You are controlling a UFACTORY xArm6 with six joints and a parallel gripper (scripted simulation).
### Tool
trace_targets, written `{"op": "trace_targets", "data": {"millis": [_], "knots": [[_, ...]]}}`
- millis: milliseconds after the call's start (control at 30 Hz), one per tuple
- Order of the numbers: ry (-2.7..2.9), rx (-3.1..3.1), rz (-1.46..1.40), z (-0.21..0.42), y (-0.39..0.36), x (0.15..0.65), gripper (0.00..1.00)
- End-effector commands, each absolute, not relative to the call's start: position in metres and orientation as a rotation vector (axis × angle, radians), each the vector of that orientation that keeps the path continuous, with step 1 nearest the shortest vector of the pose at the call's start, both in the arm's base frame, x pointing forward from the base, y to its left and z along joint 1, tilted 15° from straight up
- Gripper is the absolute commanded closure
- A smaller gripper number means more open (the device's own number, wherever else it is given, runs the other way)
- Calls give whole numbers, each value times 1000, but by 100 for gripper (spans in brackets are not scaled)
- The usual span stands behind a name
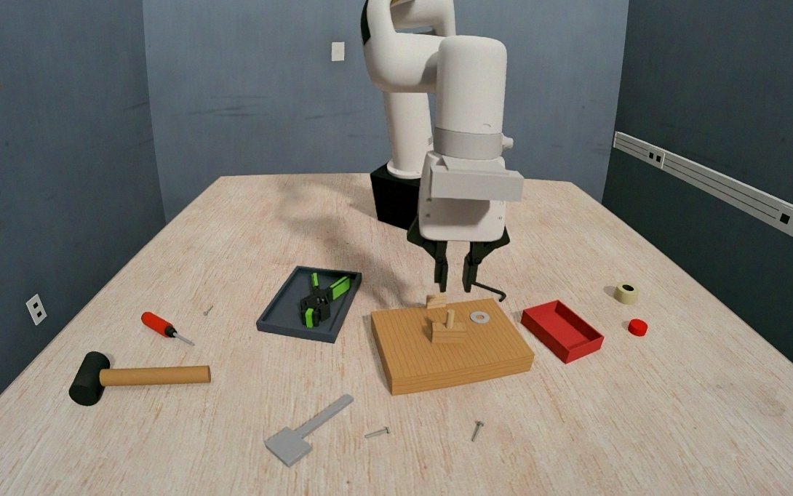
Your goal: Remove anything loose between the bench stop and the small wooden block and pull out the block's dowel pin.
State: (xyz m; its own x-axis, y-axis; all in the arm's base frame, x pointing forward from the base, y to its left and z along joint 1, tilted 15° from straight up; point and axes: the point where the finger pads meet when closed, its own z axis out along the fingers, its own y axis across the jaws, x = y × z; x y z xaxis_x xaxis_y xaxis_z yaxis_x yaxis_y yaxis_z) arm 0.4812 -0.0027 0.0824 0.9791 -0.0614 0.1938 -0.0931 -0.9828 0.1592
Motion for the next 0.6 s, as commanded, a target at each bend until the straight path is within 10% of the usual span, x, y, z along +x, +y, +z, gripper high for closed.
{"op": "trace_targets", "data": {"millis": [0,567], "knots": [[-116,2957,289,81,-3,483,72],[-116,2957,289,65,-6,486,72]]}}
